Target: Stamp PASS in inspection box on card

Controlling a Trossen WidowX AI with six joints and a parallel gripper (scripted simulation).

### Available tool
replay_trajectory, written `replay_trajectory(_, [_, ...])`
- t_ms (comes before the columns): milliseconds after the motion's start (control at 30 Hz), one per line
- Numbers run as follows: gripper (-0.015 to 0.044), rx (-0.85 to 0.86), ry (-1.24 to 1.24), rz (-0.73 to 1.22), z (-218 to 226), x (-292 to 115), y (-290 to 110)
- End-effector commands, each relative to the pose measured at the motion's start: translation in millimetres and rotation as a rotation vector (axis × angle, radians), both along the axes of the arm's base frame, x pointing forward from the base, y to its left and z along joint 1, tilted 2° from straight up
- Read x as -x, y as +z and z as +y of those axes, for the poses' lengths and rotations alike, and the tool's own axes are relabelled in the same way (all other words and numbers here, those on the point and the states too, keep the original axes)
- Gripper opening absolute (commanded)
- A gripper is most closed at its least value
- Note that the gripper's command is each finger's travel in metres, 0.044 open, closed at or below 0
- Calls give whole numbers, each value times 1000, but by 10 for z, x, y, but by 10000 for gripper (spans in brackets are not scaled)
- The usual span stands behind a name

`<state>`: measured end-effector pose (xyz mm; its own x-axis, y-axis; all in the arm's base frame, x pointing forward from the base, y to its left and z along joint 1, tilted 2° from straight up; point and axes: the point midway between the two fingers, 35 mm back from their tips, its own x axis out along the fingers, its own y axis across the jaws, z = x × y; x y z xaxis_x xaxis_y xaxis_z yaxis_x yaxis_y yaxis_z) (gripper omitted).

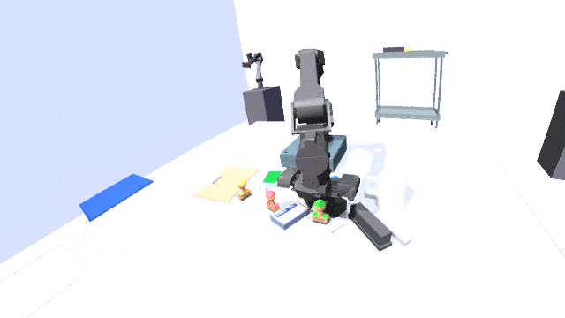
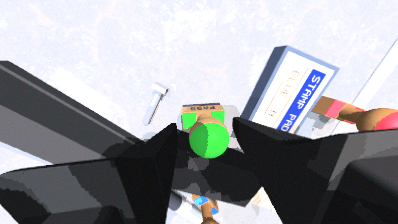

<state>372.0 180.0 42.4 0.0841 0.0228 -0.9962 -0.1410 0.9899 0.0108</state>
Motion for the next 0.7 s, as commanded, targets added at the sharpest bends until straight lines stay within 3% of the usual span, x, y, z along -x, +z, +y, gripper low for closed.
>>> replay_trajectory(0, [228, 6, -4, 7, -10, 16, -90])
replay_trajectory(333, [228, 6, -4, 7, -9, 18, -179])
replay_trajectory(667, [162, 2, 0, 5, -1, 9, -153])
